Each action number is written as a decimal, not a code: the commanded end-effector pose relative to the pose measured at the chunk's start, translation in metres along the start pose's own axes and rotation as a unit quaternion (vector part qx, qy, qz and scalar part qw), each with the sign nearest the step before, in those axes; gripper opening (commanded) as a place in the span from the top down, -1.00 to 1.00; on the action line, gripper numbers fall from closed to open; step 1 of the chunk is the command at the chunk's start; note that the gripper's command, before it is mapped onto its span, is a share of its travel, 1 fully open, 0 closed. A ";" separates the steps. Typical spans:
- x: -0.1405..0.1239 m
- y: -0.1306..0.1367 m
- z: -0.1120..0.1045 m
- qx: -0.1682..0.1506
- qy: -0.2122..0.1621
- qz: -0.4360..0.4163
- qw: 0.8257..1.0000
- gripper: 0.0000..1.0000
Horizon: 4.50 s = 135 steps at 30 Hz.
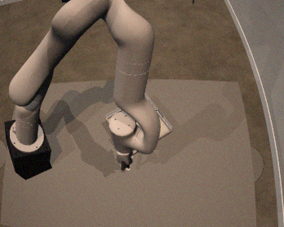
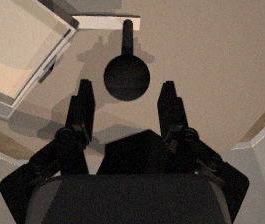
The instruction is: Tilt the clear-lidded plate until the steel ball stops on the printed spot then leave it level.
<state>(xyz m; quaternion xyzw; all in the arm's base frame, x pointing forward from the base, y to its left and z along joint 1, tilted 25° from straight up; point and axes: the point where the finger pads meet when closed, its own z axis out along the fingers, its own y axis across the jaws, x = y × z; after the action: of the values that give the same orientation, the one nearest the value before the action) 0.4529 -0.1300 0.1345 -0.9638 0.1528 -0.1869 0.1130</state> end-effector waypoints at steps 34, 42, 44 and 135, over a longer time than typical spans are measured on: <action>0.001 0.000 0.014 0.000 0.001 0.000 1.000 -0.22; 0.001 0.000 0.023 0.000 0.001 0.000 1.000 -0.22; 0.001 0.000 0.025 0.000 0.001 0.000 1.000 -0.22; 0.000 0.003 0.042 0.000 0.001 0.000 1.000 1.00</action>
<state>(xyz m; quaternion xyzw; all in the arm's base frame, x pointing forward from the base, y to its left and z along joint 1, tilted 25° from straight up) 0.4688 -0.1261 0.0949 -0.9637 0.1527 -0.1874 0.1134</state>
